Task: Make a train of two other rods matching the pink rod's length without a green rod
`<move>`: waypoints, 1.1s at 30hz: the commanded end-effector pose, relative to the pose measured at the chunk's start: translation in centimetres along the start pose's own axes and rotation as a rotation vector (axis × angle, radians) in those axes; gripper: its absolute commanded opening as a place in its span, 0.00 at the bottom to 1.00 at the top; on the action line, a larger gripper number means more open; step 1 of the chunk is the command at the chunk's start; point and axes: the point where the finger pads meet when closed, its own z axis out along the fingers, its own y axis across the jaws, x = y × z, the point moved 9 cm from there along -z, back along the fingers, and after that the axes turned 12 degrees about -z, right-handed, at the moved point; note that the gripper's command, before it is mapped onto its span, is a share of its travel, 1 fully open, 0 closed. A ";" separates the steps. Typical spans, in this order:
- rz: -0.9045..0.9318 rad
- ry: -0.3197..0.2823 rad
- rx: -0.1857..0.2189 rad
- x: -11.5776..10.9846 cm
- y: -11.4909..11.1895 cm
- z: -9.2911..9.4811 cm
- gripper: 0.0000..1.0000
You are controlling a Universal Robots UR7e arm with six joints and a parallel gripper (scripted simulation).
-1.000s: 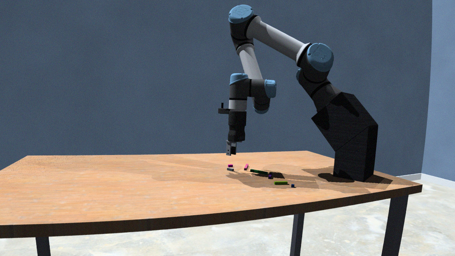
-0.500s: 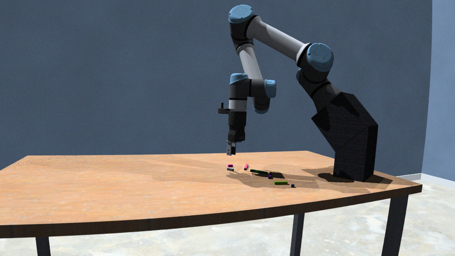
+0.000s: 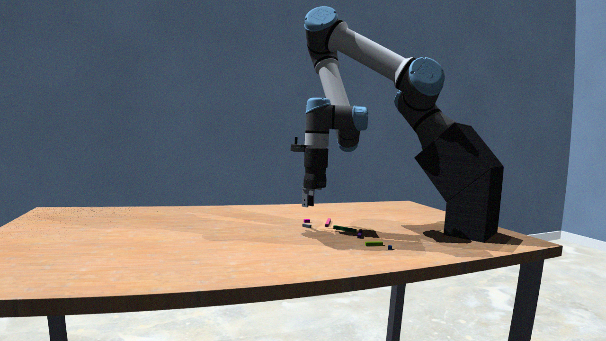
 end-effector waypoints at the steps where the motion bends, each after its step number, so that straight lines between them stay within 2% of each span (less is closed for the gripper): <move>1: 0.000 0.001 0.001 0.0 0.0 0.0 0.54; 15: 0.000 0.001 0.001 0.0 0.0 1.0 0.54; 33: 0.000 0.001 0.001 0.1 0.1 3.5 0.54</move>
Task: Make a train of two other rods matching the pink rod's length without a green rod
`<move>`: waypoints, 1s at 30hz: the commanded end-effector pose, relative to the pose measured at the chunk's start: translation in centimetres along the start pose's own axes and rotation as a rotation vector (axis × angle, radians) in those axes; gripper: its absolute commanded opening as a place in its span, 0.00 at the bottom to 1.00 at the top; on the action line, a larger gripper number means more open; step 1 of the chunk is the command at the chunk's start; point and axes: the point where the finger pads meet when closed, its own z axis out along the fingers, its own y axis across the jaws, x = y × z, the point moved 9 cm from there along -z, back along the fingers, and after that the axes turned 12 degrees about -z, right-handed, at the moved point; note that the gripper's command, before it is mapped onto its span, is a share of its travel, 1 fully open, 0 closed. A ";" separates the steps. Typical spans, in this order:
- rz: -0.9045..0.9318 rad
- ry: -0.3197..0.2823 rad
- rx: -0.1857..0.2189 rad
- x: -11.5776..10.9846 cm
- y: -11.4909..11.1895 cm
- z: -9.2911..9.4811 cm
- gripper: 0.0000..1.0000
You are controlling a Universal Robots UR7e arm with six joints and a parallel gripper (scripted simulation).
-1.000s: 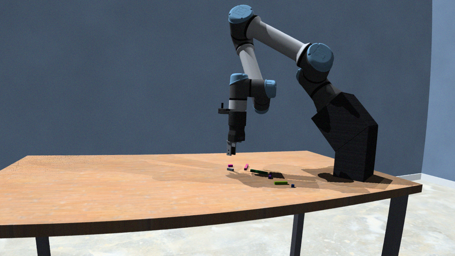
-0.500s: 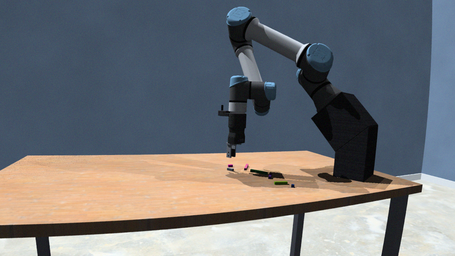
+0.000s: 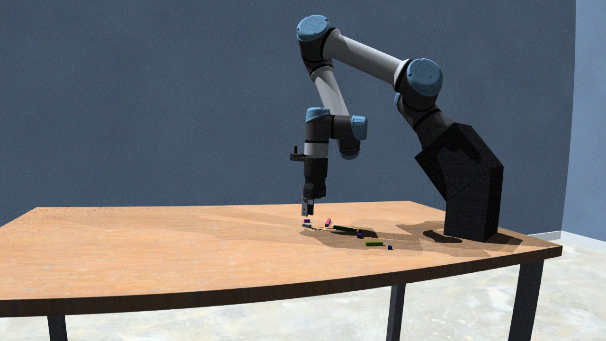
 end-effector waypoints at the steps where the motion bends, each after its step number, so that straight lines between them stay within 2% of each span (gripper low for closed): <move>1: 0.000 0.001 0.001 0.0 0.0 0.6 0.54; 14: 0.000 0.001 0.001 0.0 0.0 2.0 0.54; 30: 0.000 0.001 0.001 0.1 0.0 2.2 0.54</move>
